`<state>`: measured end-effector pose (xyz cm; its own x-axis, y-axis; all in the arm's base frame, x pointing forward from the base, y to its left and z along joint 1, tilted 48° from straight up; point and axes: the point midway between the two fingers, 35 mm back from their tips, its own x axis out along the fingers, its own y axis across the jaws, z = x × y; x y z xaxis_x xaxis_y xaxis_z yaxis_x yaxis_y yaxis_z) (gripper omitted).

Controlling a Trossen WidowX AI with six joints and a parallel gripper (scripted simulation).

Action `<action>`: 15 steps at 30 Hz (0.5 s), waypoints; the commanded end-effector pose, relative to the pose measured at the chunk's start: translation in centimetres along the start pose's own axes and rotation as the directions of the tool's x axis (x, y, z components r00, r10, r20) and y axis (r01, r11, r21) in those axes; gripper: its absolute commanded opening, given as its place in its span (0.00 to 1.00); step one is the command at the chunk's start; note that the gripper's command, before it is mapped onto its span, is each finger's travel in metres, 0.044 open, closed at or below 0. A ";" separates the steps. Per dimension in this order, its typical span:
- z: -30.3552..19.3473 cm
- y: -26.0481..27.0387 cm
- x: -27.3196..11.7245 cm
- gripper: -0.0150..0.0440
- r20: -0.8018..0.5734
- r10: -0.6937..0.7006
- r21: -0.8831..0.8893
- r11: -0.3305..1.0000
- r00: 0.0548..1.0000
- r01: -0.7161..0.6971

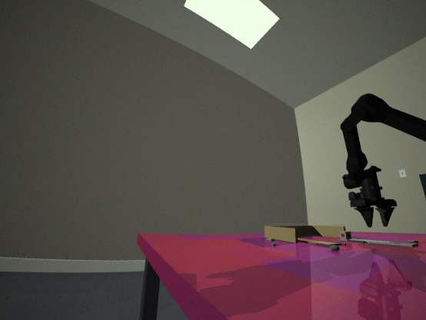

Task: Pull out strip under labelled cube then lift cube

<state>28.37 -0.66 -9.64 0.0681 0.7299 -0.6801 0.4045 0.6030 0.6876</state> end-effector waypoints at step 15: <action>7.0 1.7 -0.9 1.00 -0.006 0.004 0.006 1.000 1.000 -0.004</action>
<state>34.27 -2.41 -9.36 0.0707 0.7293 -0.6805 0.4026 0.6033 0.6884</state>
